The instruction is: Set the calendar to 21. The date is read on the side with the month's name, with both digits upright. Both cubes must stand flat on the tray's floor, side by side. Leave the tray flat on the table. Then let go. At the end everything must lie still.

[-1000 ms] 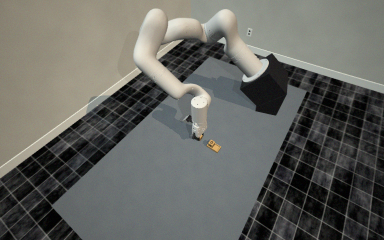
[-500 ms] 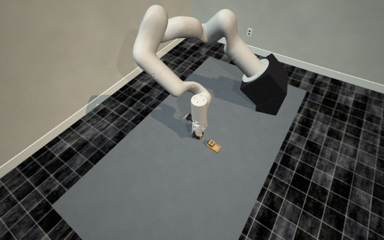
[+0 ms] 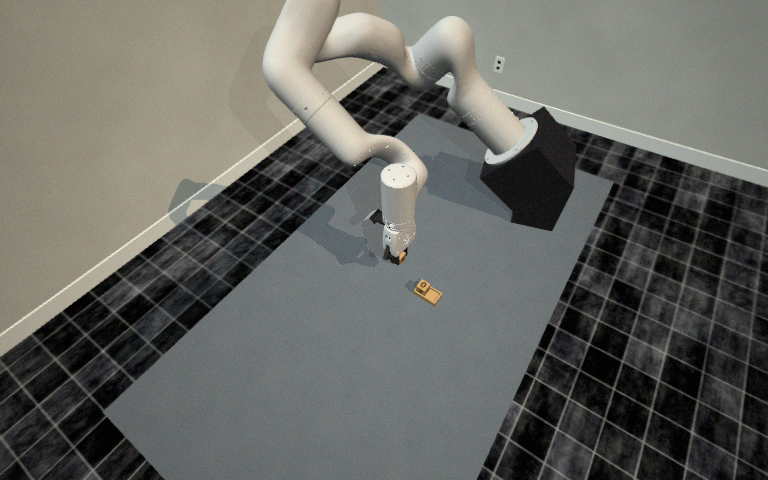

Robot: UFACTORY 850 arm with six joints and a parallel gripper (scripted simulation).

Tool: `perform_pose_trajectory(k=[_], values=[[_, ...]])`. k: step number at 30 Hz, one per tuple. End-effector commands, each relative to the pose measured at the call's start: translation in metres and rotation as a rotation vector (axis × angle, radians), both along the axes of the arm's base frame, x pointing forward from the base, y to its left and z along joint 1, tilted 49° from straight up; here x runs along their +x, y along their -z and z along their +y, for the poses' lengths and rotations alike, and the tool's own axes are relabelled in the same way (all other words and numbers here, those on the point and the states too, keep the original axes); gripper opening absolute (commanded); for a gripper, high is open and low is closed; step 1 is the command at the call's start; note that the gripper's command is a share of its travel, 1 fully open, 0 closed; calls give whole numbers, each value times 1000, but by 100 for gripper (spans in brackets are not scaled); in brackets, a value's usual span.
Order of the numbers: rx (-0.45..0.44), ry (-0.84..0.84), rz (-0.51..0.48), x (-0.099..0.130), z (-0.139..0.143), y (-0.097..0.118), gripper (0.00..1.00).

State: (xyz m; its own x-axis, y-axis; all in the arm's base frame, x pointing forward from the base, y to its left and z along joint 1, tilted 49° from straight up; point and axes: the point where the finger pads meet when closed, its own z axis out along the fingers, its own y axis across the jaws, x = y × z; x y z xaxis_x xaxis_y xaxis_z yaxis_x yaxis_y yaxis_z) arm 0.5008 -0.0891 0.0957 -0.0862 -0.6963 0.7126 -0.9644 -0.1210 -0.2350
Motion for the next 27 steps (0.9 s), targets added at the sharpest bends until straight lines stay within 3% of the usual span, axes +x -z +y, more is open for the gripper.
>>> perform_pose_trajectory(k=[1,9,12,13,14,16,18,27], values=[[-1,0,1,-1,3,-3,29],[0,0,1,-1,4,-2,29],[3,0,1,6,42,29,29],[3,0,1,6,42,29,29],[3,0,1,8,62,46,29],[3,0,1,8,62,46,29],[1,0,0,7,92,74,29],[0,0,0,6,100,81,29]])
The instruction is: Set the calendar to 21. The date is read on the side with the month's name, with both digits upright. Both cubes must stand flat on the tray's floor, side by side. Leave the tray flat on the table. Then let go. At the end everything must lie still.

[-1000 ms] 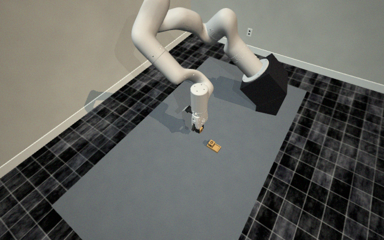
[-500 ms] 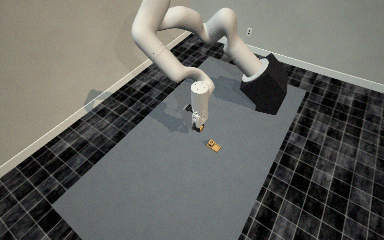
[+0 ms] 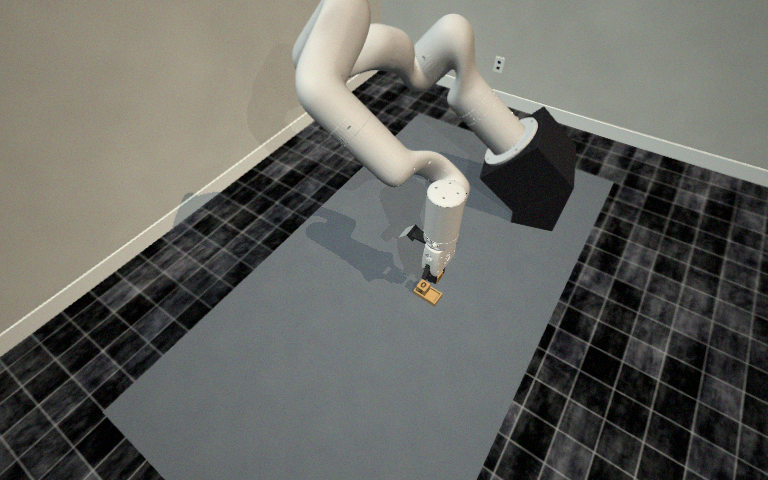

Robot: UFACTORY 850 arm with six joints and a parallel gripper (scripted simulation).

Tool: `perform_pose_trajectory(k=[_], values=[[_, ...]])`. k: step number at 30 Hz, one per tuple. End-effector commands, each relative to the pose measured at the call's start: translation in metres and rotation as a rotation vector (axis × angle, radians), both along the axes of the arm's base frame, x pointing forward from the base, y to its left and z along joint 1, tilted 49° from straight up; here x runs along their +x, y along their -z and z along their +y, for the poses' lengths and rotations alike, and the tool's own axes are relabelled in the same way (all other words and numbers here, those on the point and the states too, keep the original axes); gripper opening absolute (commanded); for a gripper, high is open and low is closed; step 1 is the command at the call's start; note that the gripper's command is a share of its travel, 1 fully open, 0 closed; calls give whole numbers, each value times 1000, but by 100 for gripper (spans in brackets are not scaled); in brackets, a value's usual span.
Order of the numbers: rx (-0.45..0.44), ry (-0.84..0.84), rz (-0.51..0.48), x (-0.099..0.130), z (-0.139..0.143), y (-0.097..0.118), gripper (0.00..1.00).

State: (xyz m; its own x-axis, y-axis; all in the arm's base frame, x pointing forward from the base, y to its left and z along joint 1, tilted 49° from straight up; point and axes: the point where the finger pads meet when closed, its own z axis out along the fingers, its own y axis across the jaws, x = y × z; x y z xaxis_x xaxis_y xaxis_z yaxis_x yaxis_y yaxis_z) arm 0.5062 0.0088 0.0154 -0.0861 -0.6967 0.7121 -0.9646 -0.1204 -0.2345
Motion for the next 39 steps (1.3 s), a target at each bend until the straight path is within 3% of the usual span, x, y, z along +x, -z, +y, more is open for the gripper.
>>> perform_pose_trajectory(k=[1,13,39], values=[[0,0,-1,1,2,1,29],[-1,0,0,2,-2,4,29],[-1,0,0,18,-43,42,29]])
